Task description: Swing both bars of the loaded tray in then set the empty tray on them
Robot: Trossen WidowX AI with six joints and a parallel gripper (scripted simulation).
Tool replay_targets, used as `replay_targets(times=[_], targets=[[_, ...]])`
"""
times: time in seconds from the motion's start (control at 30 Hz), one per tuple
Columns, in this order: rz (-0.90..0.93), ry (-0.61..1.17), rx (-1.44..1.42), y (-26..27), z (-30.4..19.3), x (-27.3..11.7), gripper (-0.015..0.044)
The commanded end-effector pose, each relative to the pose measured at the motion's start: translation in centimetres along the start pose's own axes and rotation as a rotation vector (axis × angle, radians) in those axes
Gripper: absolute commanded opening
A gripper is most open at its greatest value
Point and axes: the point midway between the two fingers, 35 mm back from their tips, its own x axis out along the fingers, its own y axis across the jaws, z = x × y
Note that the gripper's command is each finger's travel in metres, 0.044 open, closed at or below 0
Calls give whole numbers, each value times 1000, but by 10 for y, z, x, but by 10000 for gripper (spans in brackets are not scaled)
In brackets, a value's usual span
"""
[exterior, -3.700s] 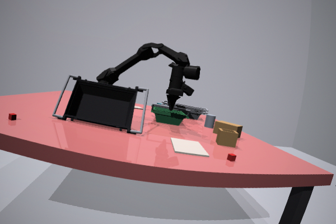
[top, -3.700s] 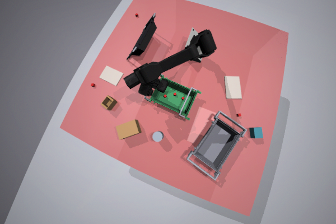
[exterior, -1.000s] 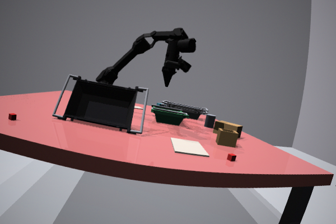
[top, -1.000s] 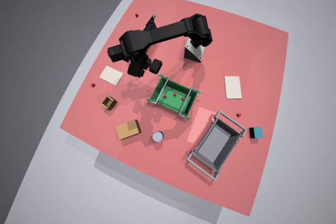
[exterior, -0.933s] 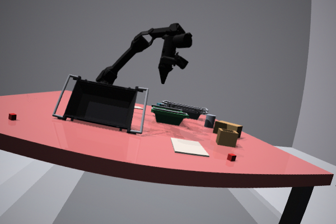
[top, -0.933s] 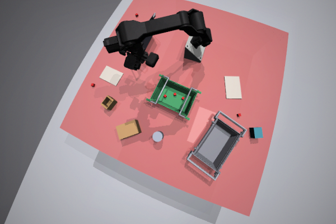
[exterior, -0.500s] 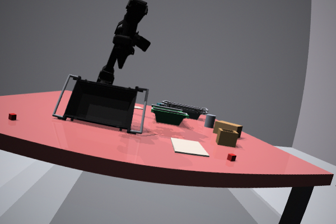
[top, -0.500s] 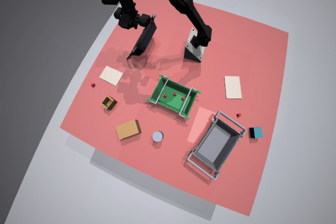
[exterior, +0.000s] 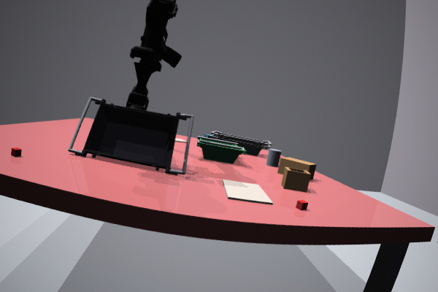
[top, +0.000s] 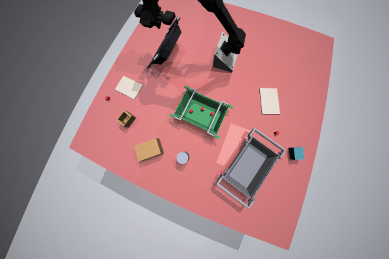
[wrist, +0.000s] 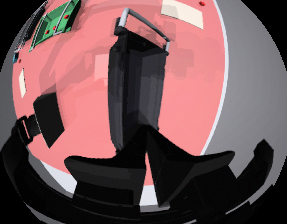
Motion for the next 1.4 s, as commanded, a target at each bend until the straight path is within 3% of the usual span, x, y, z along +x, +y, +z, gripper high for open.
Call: replay_targets(times=[0.0, 0.6, 1.37], targets=[[6, 4, -3, 0, -1, 13, 0], [11, 5, -2, 4, -2, 71, 0], [13, 5, -2, 28, -2, 71, 0]])
